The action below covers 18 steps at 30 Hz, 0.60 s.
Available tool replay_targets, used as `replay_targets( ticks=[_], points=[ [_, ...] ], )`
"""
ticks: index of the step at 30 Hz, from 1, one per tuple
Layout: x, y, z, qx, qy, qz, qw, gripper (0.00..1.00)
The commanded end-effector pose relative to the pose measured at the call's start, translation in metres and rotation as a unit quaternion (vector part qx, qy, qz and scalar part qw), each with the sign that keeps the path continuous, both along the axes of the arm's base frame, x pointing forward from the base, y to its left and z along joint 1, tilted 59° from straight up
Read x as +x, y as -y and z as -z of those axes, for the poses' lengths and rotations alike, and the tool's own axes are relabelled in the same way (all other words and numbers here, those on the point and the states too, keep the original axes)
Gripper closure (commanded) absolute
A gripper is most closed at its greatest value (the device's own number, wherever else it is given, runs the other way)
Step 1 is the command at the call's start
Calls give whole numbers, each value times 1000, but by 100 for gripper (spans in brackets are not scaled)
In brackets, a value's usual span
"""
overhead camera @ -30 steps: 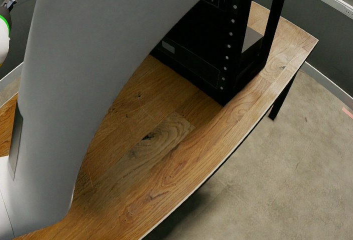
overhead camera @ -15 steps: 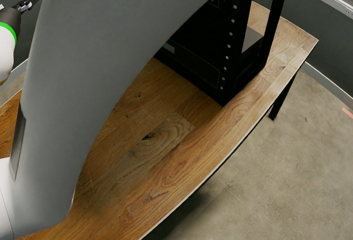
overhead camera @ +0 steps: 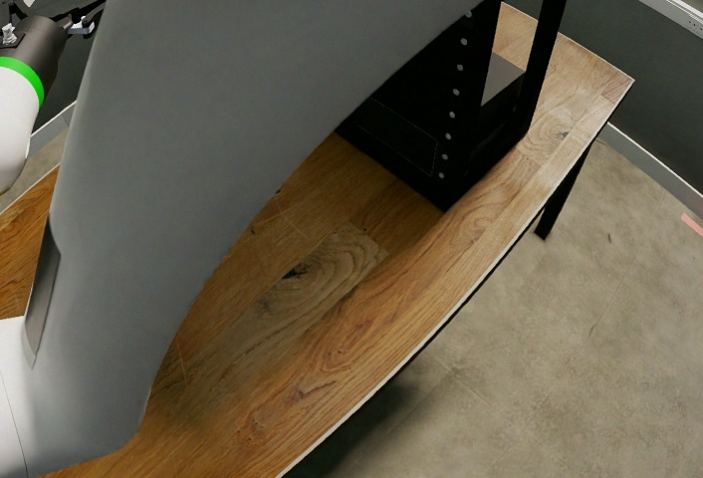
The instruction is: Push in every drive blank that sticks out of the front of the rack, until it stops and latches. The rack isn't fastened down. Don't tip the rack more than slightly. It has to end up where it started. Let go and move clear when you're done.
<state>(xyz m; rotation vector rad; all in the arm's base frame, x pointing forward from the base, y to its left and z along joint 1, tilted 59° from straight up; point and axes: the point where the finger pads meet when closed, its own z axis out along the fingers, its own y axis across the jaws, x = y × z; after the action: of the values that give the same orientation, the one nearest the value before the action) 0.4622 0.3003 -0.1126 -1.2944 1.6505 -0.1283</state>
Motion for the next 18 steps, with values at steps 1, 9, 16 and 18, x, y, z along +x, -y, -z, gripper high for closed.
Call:
replay_targets(
  ticks=[1, 9, 16, 18],
  points=[
    [11, 8, -23, 58, 5, 39, 998, 0],
    [27, 27, -62, 154, 13, 103, 983, 0],
    [35, 40, -87, 211, 18, 136, 968, 0],
    [38, 46, -96, 233, 21, 148, 961, 0]
  ],
)
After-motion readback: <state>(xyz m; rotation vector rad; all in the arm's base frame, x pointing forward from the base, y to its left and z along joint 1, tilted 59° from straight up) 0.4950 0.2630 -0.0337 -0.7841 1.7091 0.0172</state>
